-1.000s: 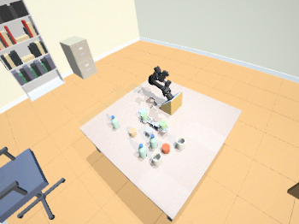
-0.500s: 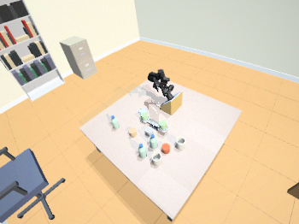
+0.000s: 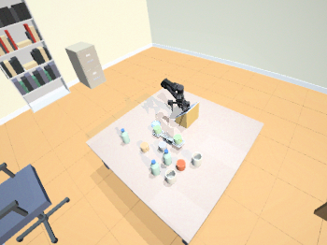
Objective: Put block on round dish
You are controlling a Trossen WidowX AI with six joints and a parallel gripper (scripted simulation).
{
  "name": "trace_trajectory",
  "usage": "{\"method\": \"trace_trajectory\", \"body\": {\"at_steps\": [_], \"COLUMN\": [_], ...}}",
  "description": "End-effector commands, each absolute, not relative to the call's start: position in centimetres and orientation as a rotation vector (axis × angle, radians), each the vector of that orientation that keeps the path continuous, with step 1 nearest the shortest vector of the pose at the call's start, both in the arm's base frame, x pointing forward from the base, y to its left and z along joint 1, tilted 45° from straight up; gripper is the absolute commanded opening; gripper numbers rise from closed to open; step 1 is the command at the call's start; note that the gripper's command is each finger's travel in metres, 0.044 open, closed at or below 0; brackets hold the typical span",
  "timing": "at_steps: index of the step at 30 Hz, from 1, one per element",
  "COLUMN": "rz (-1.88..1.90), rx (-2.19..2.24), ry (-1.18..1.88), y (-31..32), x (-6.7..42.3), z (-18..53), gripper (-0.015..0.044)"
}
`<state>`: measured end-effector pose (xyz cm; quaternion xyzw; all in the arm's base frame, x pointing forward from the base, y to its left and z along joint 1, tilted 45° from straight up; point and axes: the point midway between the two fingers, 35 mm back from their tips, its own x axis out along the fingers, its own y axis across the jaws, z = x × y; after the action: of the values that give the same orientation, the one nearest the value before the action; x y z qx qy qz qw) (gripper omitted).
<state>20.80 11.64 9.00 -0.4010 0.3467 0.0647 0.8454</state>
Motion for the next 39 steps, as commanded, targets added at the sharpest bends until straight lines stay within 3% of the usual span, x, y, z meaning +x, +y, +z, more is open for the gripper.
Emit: {"method": "trace_trajectory", "body": {"at_steps": [1, 17, 39], "rz": [0.017, -0.475, -0.431], "rx": [-0.800, -0.661, -0.959], "ry": [0.782, 0.814, 1.186], "y": [10.2, 4.4, 0.6], "x": [20.7, 19.6, 23.3], "z": [8.2, 6.5, 7.5], "gripper": [0.0440, 0.0440, 0.0440]}}
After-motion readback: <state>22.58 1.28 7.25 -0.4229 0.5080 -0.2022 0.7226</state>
